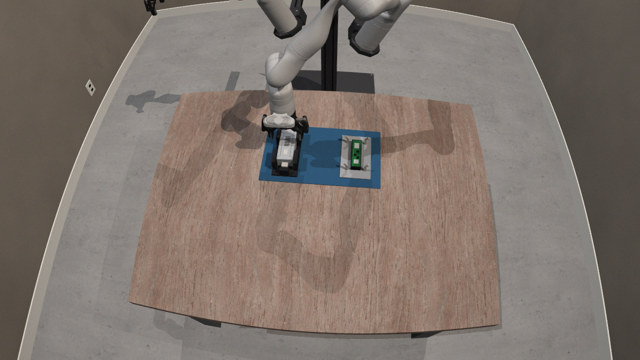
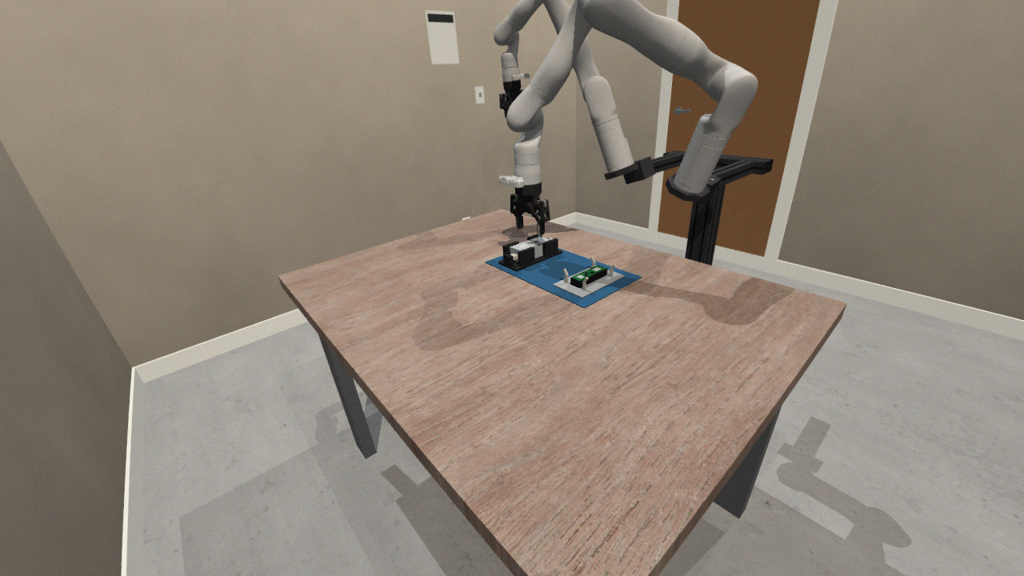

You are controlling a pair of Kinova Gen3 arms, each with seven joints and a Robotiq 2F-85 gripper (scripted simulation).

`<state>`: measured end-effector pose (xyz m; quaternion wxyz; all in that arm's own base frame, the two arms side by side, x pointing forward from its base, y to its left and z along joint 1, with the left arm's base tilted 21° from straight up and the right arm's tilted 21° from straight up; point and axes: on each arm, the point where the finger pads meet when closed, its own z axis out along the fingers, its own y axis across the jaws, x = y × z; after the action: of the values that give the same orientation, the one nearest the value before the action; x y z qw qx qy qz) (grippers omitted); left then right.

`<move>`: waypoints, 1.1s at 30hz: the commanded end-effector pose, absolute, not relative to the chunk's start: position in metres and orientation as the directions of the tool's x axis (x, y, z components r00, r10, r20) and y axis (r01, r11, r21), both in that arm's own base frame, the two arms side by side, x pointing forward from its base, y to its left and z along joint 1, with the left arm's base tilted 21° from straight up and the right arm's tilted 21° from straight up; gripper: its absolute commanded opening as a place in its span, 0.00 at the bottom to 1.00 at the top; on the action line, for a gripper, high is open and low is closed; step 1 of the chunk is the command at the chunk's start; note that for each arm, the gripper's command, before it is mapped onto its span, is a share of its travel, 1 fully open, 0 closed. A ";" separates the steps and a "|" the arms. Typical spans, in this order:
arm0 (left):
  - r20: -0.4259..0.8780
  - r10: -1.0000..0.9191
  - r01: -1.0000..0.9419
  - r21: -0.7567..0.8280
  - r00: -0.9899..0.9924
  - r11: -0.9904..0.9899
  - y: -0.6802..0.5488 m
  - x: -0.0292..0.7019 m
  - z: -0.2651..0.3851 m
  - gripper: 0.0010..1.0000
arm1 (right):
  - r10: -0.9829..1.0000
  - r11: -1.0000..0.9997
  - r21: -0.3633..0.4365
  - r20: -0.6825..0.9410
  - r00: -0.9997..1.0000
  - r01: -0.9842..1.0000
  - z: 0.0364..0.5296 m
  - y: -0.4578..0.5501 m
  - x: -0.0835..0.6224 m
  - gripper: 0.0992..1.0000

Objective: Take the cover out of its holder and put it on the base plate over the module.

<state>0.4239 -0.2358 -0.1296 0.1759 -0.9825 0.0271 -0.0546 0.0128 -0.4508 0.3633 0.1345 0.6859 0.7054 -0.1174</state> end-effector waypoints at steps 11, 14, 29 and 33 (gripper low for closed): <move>0.100 -0.073 -0.034 -0.347 0.992 -0.937 -0.237 0.424 -0.129 1.00 | 0.936 0.031 0.019 -0.352 -0.022 0.999 0.364 -0.451 0.013 1.00; 0.100 -0.073 -0.034 -0.347 0.992 -0.937 -0.232 0.426 -0.143 1.00 | 0.936 0.031 0.019 -0.352 -0.022 0.999 0.364 -0.451 0.013 1.00; 0.100 -0.073 -0.034 -0.347 0.992 -0.937 -0.219 0.431 -0.176 1.00 | 0.936 0.031 0.019 -0.352 -0.022 0.999 0.364 -0.451 0.013 1.00; 0.100 -0.073 -0.034 -0.347 0.992 -0.937 -0.218 0.431 -0.182 1.00 | 0.936 0.031 0.019 -0.352 -0.022 0.999 0.364 -0.451 0.013 1.00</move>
<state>0.4304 -0.2171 -0.1810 0.1759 -0.9825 0.0270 -0.0546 0.0128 -0.4508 0.3633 0.1345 0.6859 0.7054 -0.1174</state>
